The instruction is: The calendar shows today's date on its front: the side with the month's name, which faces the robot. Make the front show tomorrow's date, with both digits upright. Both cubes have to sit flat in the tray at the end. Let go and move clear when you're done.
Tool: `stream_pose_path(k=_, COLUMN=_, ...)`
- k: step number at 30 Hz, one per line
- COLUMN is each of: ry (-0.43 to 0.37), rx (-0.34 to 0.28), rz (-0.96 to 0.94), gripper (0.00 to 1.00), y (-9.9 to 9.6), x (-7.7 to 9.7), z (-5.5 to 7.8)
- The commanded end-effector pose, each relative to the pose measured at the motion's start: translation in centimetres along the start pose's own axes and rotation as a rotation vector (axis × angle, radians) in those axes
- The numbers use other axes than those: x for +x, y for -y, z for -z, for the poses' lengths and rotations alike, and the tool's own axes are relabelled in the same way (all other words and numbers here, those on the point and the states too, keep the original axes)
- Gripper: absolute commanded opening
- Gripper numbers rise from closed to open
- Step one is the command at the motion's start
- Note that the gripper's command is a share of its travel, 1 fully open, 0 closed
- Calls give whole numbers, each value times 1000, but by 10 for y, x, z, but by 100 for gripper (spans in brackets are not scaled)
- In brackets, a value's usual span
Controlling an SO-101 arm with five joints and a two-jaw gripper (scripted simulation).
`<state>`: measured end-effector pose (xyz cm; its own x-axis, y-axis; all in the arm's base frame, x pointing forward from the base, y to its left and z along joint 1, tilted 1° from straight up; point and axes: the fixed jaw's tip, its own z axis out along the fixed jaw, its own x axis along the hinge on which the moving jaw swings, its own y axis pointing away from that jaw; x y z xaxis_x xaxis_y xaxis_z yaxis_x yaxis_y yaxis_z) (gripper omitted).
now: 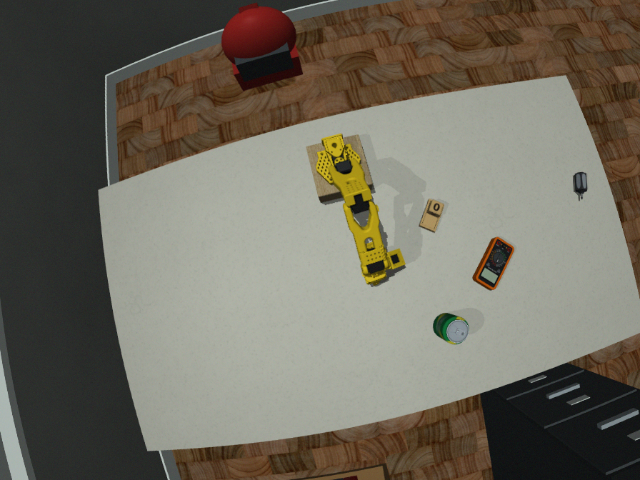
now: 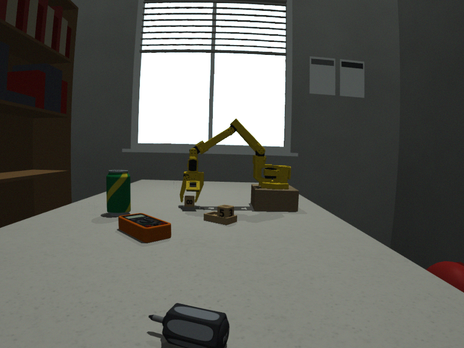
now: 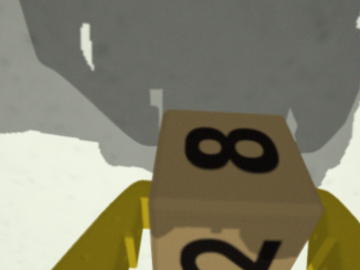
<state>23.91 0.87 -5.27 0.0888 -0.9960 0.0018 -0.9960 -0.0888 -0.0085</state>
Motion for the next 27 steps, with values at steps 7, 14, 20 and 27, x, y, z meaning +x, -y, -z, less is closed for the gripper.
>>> stream_pose_path(k=7, ry=2, rx=-16, rz=-3, gripper=22, y=0, x=2, z=-2)
stream_pose_path(k=14, ry=2, rx=-16, rz=-3, gripper=21, y=0, x=2, z=-2)
stream_pose_path(k=20, ry=2, rx=-16, rz=-3, gripper=21, y=0, x=2, z=-2)
stream_pose_path(k=27, ry=2, rx=-16, rz=-3, gripper=16, y=0, x=2, z=-2)
